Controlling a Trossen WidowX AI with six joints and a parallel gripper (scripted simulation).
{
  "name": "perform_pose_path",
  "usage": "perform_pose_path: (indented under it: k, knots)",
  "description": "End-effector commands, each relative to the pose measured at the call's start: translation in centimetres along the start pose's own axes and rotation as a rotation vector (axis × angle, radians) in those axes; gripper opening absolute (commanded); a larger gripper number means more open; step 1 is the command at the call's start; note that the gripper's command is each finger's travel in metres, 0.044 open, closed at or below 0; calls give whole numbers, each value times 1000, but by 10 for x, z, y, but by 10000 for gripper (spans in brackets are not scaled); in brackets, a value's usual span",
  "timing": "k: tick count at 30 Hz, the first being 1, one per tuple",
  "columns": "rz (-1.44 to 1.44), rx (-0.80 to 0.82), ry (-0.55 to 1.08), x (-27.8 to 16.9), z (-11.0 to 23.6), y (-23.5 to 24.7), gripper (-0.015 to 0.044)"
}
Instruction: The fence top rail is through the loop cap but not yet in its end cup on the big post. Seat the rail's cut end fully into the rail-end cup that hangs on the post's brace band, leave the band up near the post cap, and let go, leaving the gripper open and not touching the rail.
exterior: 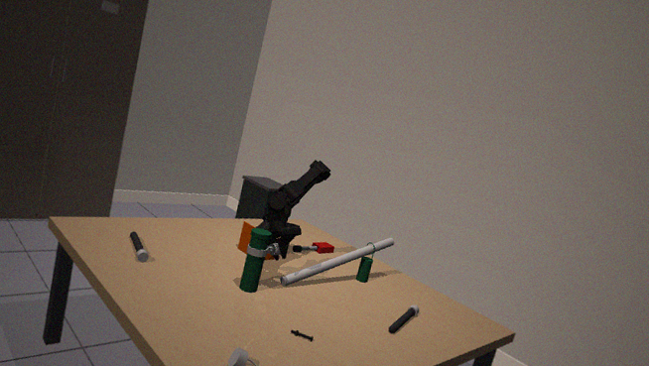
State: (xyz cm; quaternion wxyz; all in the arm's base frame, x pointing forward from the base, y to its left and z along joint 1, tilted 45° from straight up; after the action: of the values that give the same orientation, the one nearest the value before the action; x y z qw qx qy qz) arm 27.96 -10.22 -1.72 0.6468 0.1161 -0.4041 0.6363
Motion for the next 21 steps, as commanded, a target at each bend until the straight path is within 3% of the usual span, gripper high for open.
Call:
perform_pose_path:
  k: [1,21]
  knots:
    - [8,1,-10,0,1,2,0]
    - [-14,-1,3,0,-1,-1,0]
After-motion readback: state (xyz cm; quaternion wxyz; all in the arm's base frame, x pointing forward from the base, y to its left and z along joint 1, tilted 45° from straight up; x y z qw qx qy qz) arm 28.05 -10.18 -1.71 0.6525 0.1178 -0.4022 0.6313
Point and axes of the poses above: the point midway between the two fingers, 35 mm back from their tips, its own z axis back along the fingers, its own y axis across the jaws, x = y × z, the point moved 5 cm from there along z, back along the fingers, and after that the axes turned 3 degrees about z, right-handed, at the moved point
